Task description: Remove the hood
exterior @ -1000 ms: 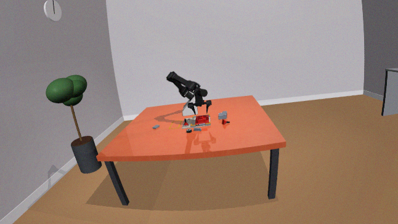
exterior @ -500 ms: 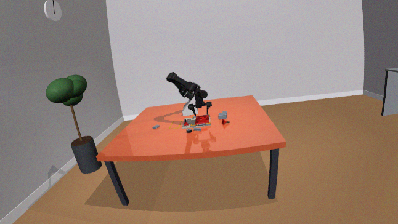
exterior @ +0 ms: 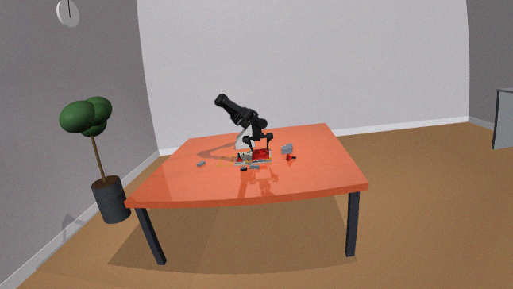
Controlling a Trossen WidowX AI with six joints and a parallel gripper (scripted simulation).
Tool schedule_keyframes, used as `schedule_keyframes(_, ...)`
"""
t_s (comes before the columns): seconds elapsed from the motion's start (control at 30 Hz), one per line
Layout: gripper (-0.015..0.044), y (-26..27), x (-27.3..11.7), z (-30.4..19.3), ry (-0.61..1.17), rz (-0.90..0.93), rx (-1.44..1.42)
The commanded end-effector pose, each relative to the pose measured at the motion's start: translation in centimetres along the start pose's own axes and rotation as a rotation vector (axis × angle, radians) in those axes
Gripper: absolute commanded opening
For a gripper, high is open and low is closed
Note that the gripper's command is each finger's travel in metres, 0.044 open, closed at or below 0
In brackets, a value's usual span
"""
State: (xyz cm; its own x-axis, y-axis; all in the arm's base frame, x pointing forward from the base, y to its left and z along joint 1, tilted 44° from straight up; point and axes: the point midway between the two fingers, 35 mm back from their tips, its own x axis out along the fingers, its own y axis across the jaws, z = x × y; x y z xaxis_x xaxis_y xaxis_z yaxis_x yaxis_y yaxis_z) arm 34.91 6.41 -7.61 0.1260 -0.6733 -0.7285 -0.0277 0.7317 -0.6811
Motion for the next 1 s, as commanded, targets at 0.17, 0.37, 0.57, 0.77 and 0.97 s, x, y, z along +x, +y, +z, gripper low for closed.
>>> schedule_keyframes(0.17,0.0440,-0.1,0.6,-0.2,0.003,-0.007,-0.010)
schedule_keyframes(0.37,0.0440,-0.1,0.8,-0.2,0.003,-0.007,-0.010)
schedule_keyframes(0.57,0.0440,-0.1,1.1,-0.2,0.003,-0.007,-0.010)
schedule_keyframes(0.77,0.0440,-0.1,1.4,-0.2,0.003,-0.007,-0.010)
schedule_keyframes(0.97,0.0440,-0.1,1.7,-0.2,0.003,-0.007,-0.010)
